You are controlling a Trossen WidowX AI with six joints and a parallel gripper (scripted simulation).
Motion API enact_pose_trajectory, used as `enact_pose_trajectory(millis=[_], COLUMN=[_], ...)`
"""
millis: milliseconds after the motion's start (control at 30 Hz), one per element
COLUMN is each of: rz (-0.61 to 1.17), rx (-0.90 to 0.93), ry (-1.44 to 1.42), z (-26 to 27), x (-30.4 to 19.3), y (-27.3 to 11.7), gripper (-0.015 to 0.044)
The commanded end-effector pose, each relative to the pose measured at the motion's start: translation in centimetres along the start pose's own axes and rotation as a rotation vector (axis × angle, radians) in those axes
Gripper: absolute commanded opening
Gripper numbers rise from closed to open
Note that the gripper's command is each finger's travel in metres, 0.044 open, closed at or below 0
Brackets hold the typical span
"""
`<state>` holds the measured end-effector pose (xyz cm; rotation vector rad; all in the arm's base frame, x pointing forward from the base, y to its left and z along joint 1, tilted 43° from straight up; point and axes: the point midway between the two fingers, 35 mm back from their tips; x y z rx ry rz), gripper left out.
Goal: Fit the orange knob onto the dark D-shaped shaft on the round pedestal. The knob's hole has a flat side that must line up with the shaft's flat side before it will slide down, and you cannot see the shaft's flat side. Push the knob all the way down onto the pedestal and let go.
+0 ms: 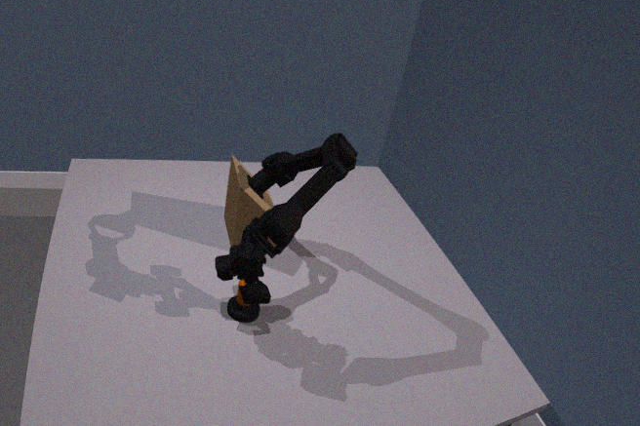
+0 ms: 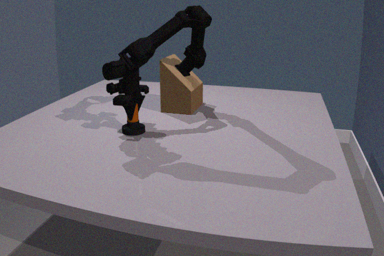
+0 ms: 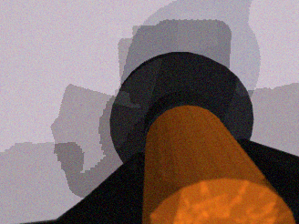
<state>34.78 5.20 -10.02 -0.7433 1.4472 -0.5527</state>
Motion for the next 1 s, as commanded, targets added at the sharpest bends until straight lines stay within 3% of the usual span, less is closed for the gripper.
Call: enact_pose_trajectory(millis=[0, 200, 433, 567, 633, 967], rz=[0.0, 0.0, -0.001, -0.005, -0.004, -0.004], rx=[0.001, 0.001, 0.001, 0.001, 0.0, 0.0], ry=[-0.001, -0.001, -0.001, 0.002, 0.002, 0.002], z=[0.0, 0.0, 0.1, 0.1, -0.1, 0.0], x=[0.0, 0.0, 0.1, 0.2, 0.2, 0.4], y=[-0.1, -0.1, -0.5, -8.0, -9.7, -9.7], gripper=[0.0289, 0.044, 0.044, 0.044, 0.044, 0.044])
Point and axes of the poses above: the point midway between the two fingers, 35 mm back from their tips, its own y axis out along the fingers, its own z axis across the jaws, x = y × z, and after that the axes turned 6 degrees about y, right-handed
